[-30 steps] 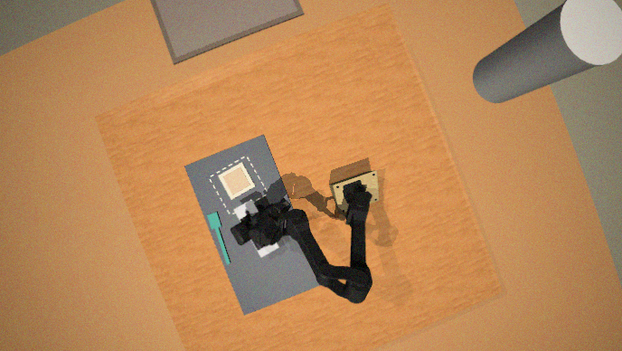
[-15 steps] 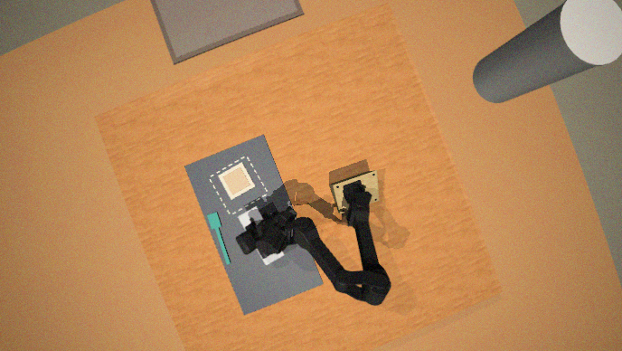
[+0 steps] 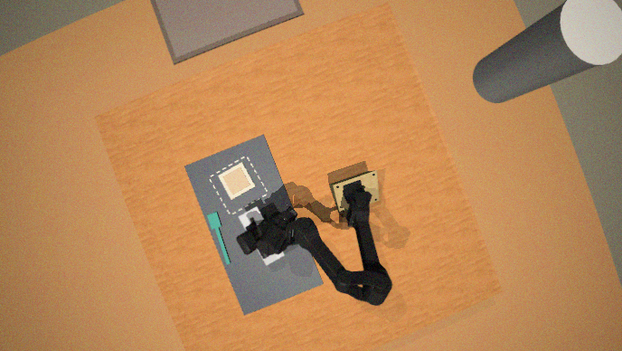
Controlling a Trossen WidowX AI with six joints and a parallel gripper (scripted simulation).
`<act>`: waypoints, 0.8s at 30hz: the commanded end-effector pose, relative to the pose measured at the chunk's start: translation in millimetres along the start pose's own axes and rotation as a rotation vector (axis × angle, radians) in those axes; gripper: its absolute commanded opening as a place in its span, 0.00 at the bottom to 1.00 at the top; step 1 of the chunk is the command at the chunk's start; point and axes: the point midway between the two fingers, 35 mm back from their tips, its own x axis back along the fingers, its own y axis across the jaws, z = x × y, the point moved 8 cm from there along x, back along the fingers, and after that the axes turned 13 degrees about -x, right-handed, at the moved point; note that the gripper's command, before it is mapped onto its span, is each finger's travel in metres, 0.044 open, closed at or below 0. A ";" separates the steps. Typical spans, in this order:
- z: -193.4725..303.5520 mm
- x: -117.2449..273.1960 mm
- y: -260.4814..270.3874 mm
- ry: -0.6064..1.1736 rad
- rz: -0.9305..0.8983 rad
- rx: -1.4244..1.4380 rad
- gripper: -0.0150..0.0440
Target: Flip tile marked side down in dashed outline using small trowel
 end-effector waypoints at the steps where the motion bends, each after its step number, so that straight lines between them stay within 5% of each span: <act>1: 0.7 0.8 -0.8 0.007 0.007 -0.006 0.25; 24: 0.0 0.0 0.0 0.000 0.000 0.000 0.25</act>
